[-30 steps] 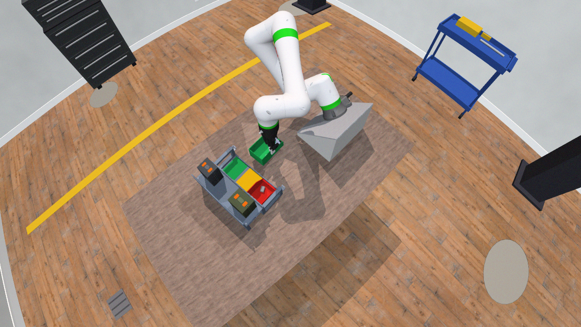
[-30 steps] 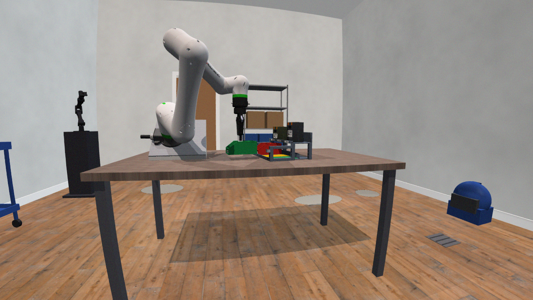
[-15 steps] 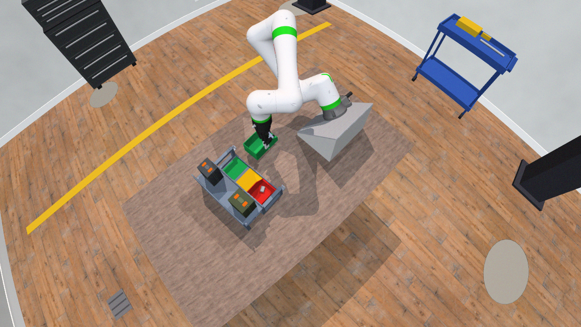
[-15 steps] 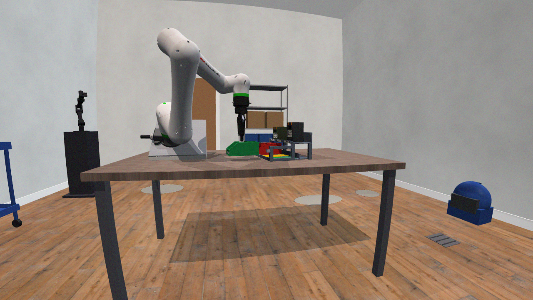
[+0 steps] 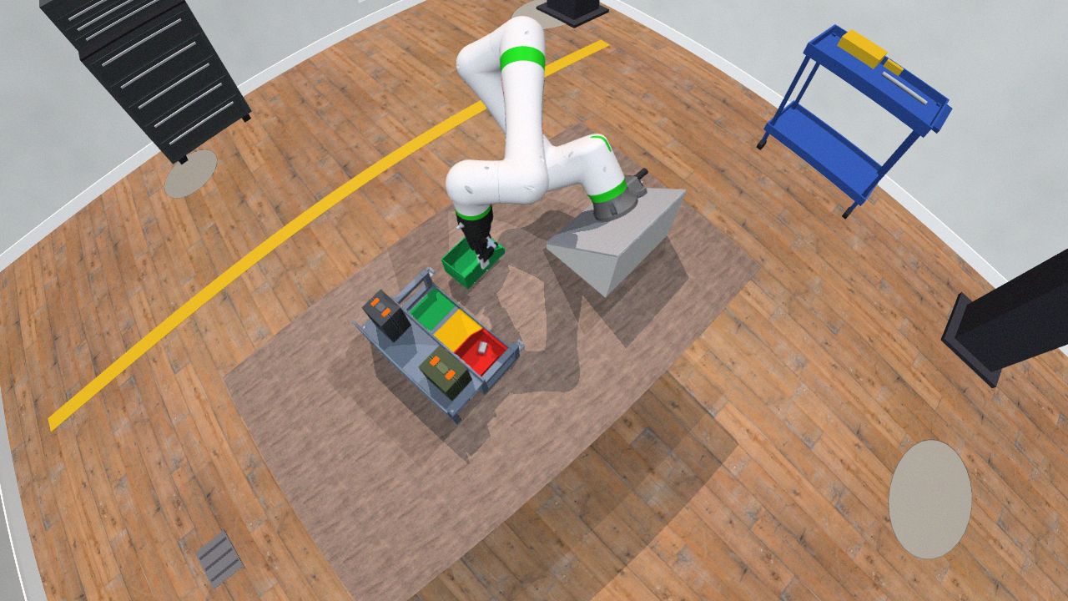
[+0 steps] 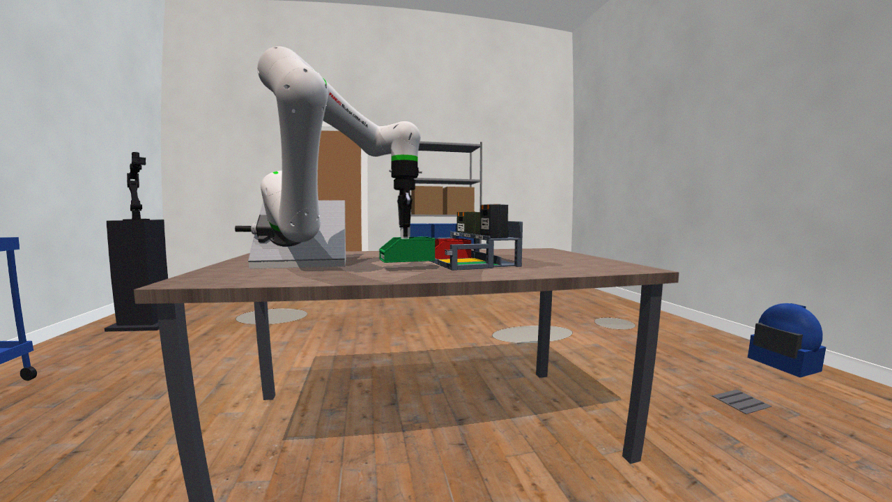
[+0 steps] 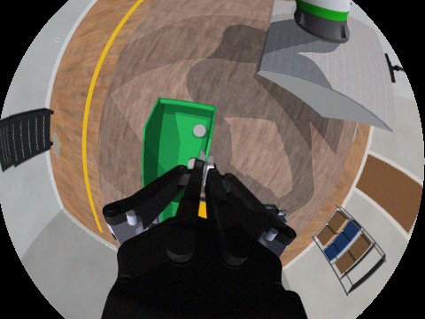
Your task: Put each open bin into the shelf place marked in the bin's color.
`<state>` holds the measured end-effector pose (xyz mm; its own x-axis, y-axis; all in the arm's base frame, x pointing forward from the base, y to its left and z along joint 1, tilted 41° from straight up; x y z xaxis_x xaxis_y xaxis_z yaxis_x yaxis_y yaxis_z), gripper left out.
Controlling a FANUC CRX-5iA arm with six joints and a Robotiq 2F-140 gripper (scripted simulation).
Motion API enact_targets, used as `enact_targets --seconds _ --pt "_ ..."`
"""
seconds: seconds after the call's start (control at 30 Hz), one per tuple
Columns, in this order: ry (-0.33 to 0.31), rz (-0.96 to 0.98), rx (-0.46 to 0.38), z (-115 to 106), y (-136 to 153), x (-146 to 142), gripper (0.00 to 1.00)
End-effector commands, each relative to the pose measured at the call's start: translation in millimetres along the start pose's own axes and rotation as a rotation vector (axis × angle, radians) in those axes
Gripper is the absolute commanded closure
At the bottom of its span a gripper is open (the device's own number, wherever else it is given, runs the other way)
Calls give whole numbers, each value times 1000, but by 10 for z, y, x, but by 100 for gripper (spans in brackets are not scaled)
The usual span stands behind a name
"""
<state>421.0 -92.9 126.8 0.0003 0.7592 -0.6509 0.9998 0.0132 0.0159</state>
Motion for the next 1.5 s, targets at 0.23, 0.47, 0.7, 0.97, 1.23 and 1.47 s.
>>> enact_targets --seconds 0.23,0.47,0.7,0.97,1.23,1.47 --pt "0 0 0 -1 2 -22 100" --pt "0 0 0 -2 2 -22 100" --pt "0 0 0 -2 5 -22 100" --pt "0 0 0 -2 104 -11 100" --pt "0 0 0 -2 248 4 100" --pt "0 0 0 -2 376 17 100"
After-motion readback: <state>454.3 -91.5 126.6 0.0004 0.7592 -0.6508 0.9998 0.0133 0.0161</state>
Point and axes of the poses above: the point where the finger pads meet when closed, its own z axis out along the fingers, its own x axis across the jaws, y = z × x, the point moved 4 cm from there along -z, back along the fingers, and after that the axes turned 6 degrees about z, right-handed, at the moved point
